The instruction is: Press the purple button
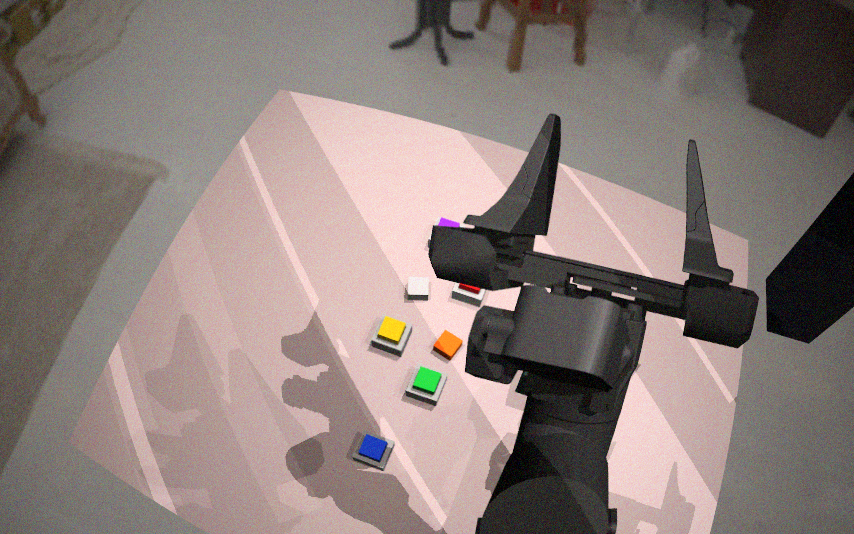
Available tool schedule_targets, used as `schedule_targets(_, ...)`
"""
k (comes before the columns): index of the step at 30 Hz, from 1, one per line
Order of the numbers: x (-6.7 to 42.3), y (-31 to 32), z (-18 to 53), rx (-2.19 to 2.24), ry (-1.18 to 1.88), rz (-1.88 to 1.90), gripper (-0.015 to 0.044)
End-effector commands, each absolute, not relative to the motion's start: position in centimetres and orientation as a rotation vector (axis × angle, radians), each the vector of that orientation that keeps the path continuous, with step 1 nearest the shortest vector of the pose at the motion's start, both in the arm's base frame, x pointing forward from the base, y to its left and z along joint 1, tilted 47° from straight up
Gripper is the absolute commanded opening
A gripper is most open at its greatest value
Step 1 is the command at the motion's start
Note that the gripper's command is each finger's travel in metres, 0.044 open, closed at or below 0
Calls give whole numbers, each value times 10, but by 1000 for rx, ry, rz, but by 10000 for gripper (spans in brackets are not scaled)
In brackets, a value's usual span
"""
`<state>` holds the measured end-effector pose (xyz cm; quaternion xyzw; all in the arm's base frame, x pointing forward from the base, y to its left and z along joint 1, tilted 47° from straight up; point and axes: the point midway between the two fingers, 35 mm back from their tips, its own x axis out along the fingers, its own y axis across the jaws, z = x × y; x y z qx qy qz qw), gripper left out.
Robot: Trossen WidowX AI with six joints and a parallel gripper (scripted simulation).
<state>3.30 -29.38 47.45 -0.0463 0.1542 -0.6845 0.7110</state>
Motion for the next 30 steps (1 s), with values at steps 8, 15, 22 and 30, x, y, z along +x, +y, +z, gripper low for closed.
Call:
schedule_targets(8,124,-378,321,42,829,-1033,400)
schedule_targets(15,177,-385,210,148,1060,-673,400)
schedule_targets(22,219,-356,100,278,1231,-281,400)
schedule_targets(30,246,-286,-14,476,1350,179,400)
